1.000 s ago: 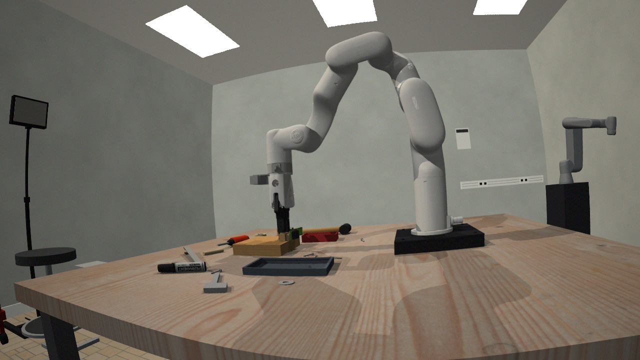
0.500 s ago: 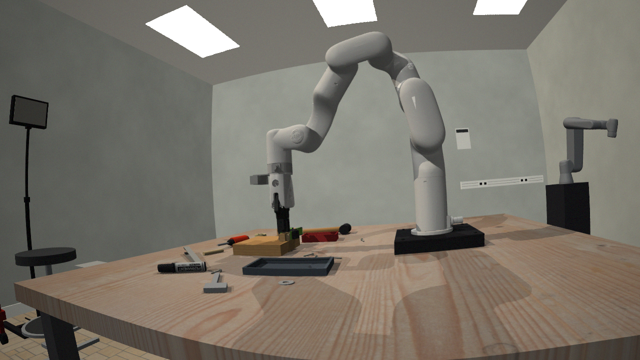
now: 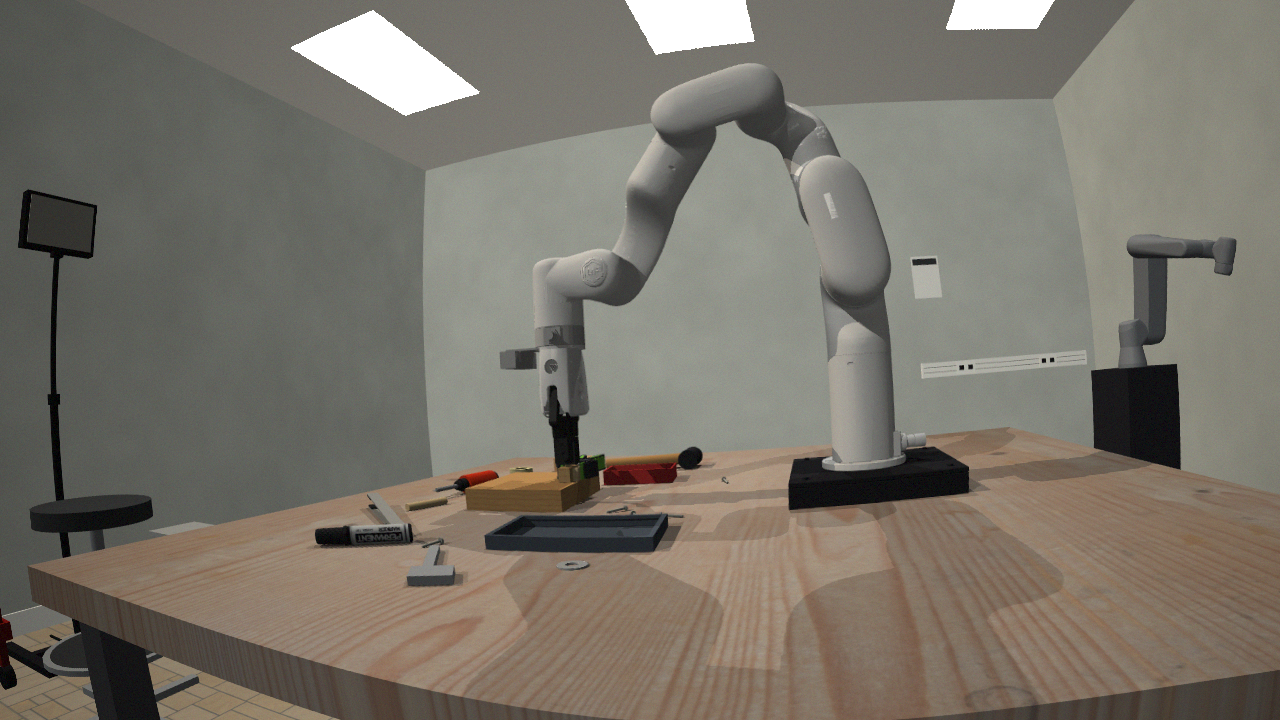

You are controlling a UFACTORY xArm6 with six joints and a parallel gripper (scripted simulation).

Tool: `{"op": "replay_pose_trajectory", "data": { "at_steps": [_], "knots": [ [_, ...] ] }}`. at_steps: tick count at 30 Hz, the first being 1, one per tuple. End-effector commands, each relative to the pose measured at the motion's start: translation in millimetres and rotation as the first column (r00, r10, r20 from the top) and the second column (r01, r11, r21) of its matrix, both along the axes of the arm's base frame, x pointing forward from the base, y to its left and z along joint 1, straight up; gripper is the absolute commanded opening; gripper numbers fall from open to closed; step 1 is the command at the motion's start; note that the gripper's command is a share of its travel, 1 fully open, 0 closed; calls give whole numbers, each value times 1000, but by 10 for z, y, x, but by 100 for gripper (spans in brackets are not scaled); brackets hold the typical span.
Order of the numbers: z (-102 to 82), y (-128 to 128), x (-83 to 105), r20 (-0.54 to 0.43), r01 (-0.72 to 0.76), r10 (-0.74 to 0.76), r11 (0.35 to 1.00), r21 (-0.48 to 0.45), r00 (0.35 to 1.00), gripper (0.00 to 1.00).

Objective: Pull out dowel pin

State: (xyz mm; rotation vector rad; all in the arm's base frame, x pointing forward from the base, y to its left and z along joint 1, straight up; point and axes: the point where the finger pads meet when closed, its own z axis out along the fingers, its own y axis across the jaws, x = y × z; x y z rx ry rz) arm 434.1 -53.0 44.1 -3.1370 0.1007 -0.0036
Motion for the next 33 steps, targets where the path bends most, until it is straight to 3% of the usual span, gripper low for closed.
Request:
{"op": "replay_pose_trajectory", "data": {
  "at_steps": [1,33],
  "knots": [
    [11,-2,12,3,-3,3,1000,0,1000,0],
    [12,-2,12,3,-37,37,999,-1,999,0]
  ]
}}
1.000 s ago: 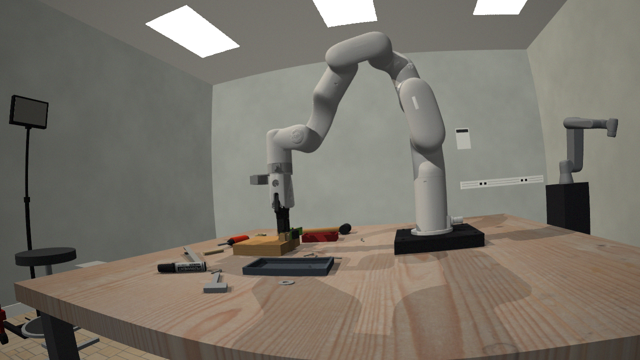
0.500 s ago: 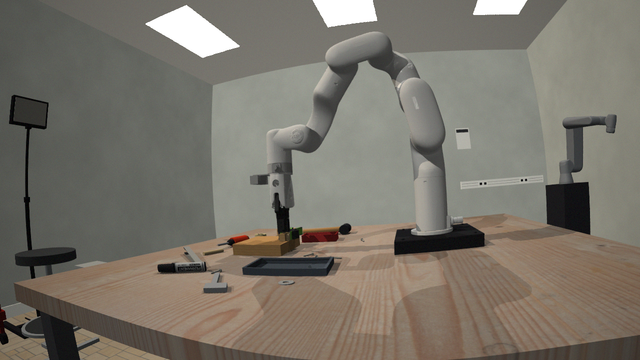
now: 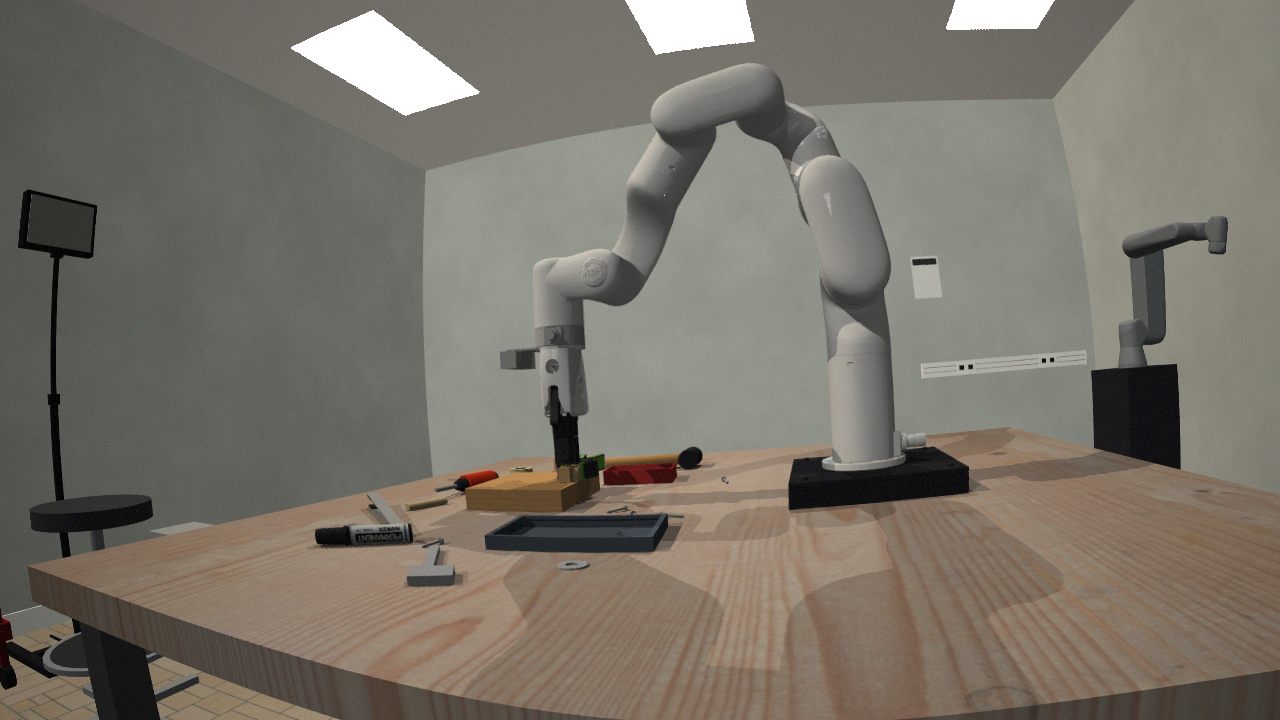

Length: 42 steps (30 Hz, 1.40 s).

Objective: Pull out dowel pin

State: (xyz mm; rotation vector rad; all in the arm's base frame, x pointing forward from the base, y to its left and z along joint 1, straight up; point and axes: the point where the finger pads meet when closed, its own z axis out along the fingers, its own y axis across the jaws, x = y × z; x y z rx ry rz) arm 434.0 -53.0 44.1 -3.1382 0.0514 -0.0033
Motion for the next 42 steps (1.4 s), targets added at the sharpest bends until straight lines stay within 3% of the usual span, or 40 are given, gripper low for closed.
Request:
{"op": "replay_pose_trajectory", "data": {
  "at_steps": [1,42],
  "knots": [
    [12,-2,13,4,-7,7,1000,0,1000,0],
    [13,-2,13,4,-98,98,995,-1,995,0]
  ]
}}
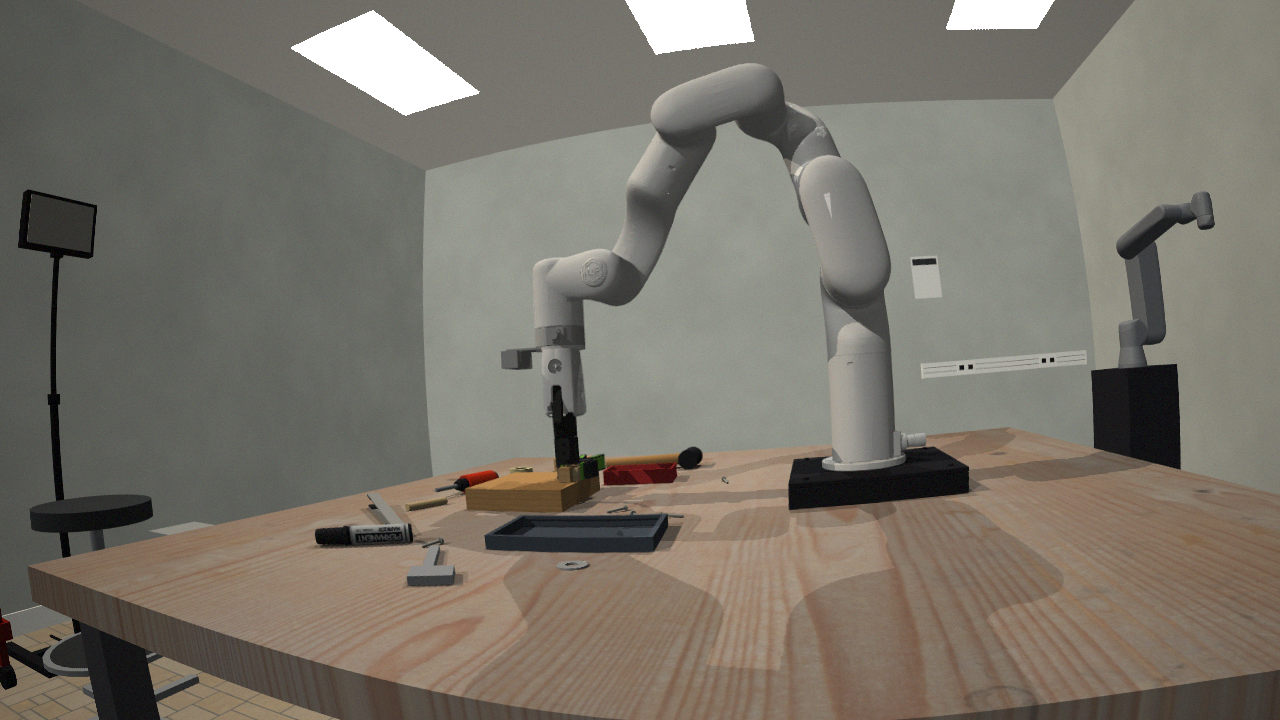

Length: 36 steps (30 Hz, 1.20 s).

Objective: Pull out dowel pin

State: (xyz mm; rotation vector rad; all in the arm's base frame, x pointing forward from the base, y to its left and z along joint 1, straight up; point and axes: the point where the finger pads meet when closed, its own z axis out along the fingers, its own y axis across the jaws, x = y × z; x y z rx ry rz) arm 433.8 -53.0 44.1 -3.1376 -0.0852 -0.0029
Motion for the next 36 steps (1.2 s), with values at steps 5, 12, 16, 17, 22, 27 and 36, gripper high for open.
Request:
{"op": "replay_pose_trajectory", "data": {
  "at_steps": [5,12,16,17,22,27,36],
  "knots": [
    [13,-2,14,4,-21,21,1000,0,1000,0],
    [13,-2,14,4,-46,46,999,-1,999,0],
    [13,-2,14,4,-62,62,998,-1,998,0],
    [13,-2,14,4,-66,66,998,-1,998,0],
    [13,-2,14,4,-78,78,997,-1,997,0],
    [14,-2,14,4,-99,99,995,-1,995,0],
    [14,-2,14,4,-136,136,991,-1,991,0]
  ]
}}
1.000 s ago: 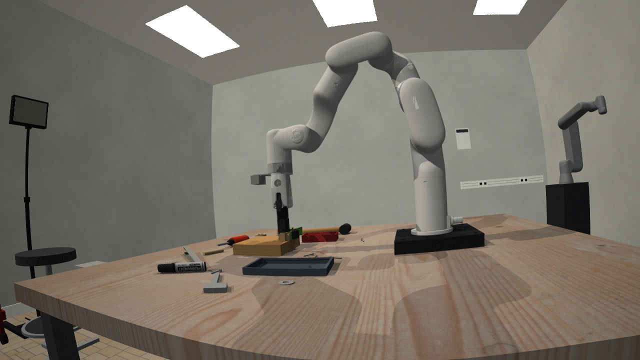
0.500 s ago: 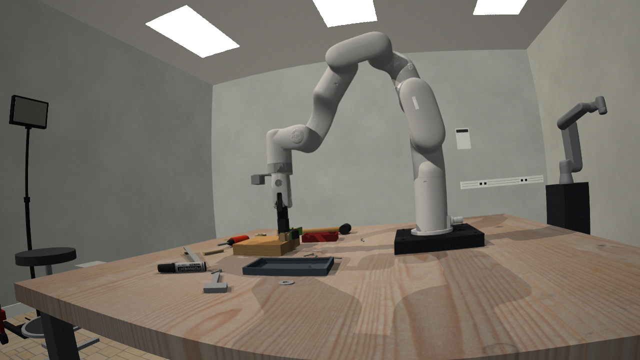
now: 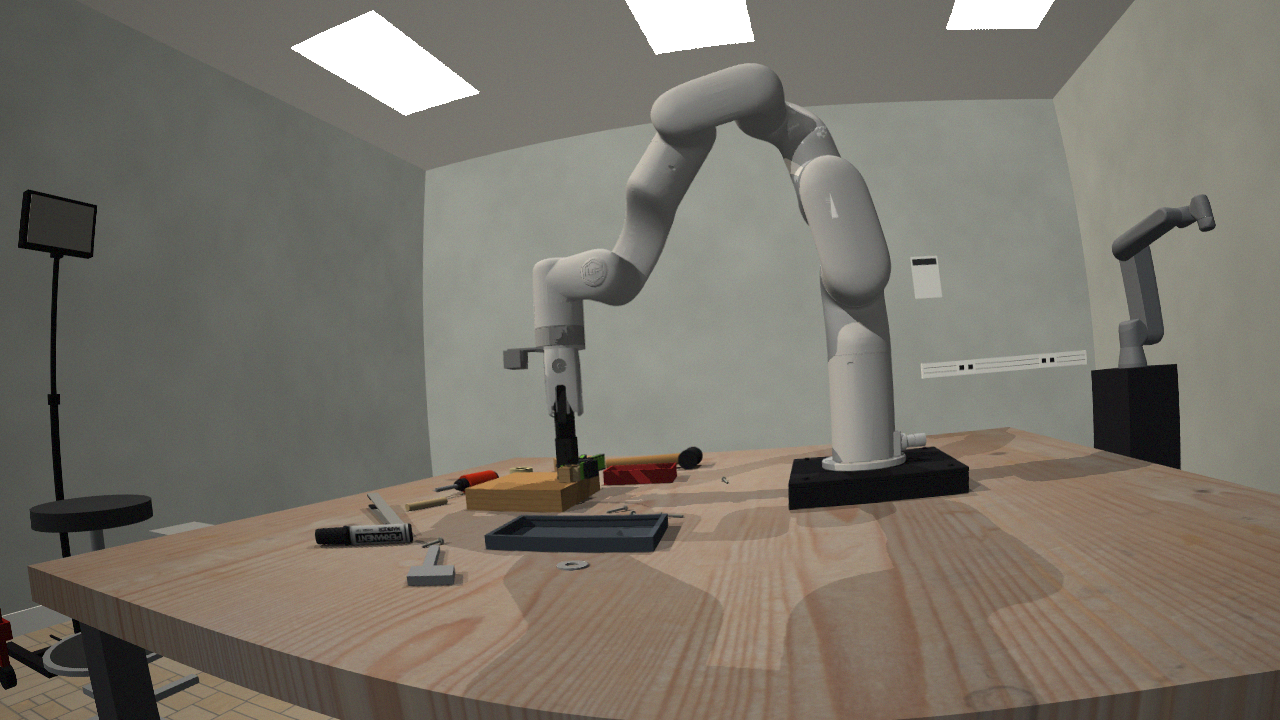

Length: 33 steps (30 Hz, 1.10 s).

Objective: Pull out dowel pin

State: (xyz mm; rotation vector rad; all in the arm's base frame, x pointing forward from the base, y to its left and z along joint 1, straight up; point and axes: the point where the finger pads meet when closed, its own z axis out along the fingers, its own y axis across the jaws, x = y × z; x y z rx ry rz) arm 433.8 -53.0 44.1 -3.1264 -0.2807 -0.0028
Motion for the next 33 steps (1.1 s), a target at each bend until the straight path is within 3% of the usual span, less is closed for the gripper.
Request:
{"op": "replay_pose_trajectory", "data": {
  "at_steps": [1,33],
  "knots": [
    [14,-3,15,4,-12,12,1000,0,1000,0],
    [16,-3,15,4,-182,182,983,-1,983,0]
  ]
}}
